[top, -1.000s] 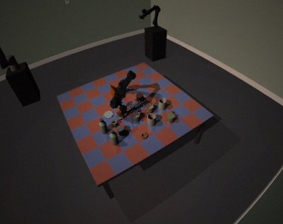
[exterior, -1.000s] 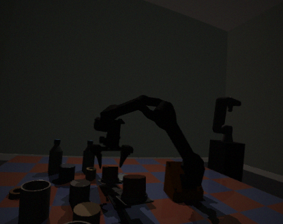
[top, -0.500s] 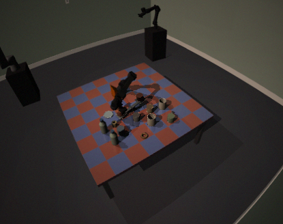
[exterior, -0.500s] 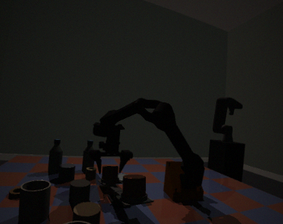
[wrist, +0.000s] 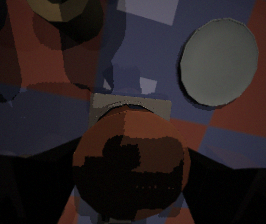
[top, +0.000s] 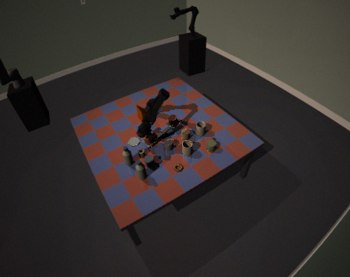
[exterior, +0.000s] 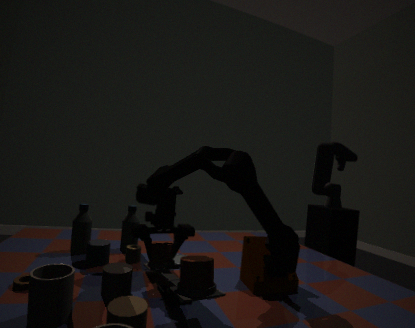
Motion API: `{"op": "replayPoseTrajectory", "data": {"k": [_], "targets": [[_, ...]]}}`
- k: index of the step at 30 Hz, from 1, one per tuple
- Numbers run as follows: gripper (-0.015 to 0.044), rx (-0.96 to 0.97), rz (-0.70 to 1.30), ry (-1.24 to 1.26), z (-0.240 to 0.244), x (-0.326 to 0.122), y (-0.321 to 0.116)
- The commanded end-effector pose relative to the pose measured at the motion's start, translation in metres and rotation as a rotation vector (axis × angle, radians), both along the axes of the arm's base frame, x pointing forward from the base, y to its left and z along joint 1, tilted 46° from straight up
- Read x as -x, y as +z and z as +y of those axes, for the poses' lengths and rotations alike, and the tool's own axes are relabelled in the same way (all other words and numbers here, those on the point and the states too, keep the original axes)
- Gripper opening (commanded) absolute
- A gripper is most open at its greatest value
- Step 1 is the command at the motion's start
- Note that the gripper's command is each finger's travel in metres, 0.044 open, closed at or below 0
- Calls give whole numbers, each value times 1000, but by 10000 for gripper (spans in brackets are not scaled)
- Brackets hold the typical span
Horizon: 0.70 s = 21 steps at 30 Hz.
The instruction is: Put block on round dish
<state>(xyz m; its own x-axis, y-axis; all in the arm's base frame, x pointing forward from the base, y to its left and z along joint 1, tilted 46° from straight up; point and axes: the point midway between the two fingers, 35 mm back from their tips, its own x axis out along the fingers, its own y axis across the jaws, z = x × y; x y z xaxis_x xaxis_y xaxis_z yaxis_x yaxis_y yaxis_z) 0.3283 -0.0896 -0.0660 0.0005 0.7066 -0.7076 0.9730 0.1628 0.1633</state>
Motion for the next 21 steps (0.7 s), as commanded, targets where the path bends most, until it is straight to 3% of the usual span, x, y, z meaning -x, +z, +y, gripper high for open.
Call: {"op": "replayPoseTrajectory", "data": {"k": [1,3,15,21], "targets": [[321,-2,0,-4,0,0,0],[308,-2,0,-4,0,0,0],[0,0,1,-10,-8,-2,6],[0,2,1,-14,-14,-4,11]]}}
